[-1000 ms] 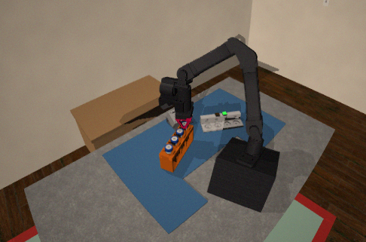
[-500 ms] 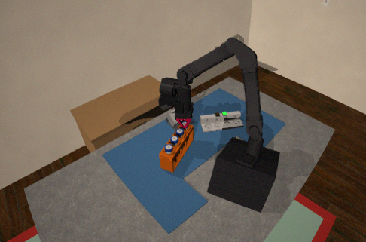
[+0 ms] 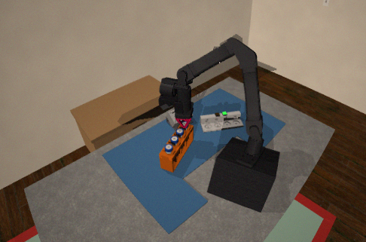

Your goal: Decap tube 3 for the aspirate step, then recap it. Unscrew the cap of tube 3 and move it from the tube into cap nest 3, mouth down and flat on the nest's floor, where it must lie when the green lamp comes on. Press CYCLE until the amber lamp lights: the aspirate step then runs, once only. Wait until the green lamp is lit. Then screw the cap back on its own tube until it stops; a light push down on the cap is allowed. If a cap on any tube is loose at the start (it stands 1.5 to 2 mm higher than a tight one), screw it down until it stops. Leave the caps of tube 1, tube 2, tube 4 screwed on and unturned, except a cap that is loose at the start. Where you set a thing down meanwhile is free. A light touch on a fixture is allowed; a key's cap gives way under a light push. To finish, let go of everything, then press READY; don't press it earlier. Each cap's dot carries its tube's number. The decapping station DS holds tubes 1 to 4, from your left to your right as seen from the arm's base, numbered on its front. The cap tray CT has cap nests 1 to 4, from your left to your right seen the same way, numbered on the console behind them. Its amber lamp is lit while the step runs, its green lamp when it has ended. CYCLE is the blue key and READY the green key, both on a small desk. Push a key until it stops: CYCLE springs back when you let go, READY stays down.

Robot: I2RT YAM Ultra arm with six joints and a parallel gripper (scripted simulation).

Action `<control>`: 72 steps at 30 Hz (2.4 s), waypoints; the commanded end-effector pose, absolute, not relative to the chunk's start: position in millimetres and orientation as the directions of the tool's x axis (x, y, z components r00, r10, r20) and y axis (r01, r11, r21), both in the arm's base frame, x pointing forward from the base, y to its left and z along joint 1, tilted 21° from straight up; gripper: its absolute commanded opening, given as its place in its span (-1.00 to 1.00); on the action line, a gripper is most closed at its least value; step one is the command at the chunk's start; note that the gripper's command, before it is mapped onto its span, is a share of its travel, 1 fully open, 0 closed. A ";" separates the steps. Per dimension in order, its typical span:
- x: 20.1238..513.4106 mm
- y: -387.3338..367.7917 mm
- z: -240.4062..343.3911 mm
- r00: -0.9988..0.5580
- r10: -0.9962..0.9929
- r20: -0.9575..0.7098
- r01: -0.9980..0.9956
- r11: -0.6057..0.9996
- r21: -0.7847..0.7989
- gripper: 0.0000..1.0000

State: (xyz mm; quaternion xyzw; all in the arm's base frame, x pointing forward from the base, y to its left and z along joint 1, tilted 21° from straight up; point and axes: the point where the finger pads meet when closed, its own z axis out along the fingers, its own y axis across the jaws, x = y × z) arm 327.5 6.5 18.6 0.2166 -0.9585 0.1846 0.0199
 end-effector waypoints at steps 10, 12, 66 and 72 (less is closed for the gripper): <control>330.3 7.9 20.8 -0.975 -0.222 0.028 -0.217 0.906 -0.363 -1.00; 330.3 7.9 20.8 -0.982 -0.186 0.013 -0.178 0.914 -0.364 -1.00; 330.3 8.0 20.8 -0.998 0.008 -0.063 0.029 0.933 -0.358 -0.02; 330.3 8.0 20.8 -0.998 0.008 -0.063 0.029 0.933 -0.358 -0.02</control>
